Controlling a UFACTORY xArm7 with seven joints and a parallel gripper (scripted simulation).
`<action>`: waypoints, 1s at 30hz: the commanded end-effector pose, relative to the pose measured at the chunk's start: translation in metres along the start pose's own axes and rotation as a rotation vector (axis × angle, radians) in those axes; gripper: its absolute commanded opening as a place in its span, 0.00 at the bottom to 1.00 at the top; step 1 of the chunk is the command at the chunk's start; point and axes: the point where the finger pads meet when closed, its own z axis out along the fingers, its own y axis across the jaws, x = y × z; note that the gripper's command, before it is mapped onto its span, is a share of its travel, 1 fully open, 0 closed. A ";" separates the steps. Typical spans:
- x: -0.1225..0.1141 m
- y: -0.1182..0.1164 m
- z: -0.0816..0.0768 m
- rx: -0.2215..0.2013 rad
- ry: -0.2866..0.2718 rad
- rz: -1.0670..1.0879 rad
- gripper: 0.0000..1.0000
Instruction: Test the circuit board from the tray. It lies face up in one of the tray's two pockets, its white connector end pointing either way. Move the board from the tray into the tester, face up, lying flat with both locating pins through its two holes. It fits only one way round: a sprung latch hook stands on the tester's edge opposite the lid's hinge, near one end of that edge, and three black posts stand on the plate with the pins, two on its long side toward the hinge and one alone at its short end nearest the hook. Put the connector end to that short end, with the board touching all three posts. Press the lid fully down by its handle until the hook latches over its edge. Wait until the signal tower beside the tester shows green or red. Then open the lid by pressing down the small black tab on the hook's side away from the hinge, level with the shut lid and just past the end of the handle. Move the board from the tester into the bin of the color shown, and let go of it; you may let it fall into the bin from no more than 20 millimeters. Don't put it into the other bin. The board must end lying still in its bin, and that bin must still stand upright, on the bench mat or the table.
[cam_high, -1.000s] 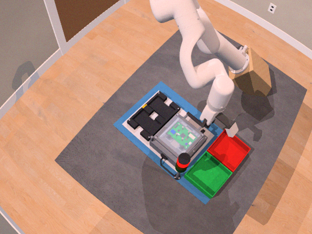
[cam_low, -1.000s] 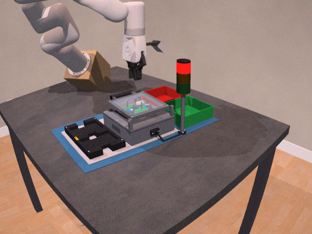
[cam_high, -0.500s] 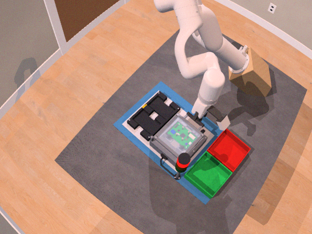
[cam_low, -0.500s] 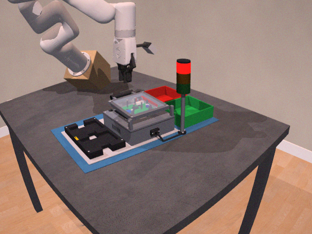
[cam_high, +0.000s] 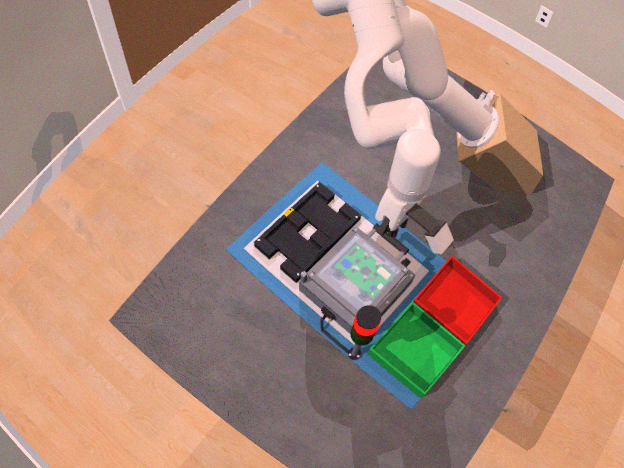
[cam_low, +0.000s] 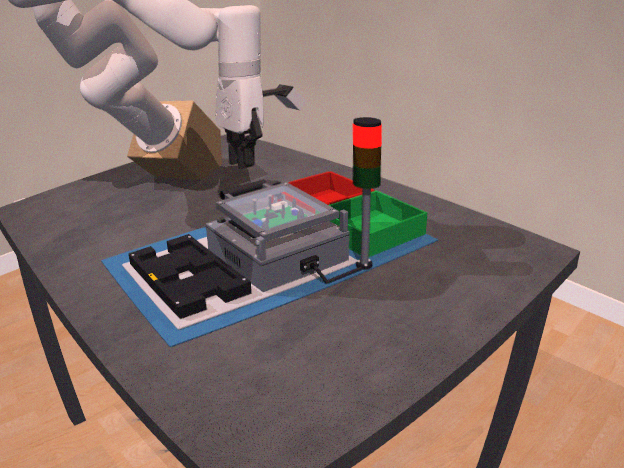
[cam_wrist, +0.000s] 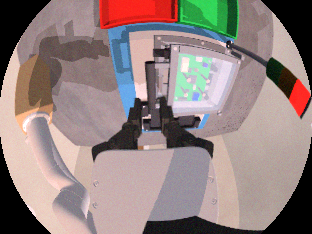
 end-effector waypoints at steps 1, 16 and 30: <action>0.001 0.001 0.002 -0.003 0.002 0.000 0.27; 0.001 0.001 0.018 -0.003 0.002 0.000 0.27; 0.001 0.001 0.019 -0.003 0.002 0.000 0.27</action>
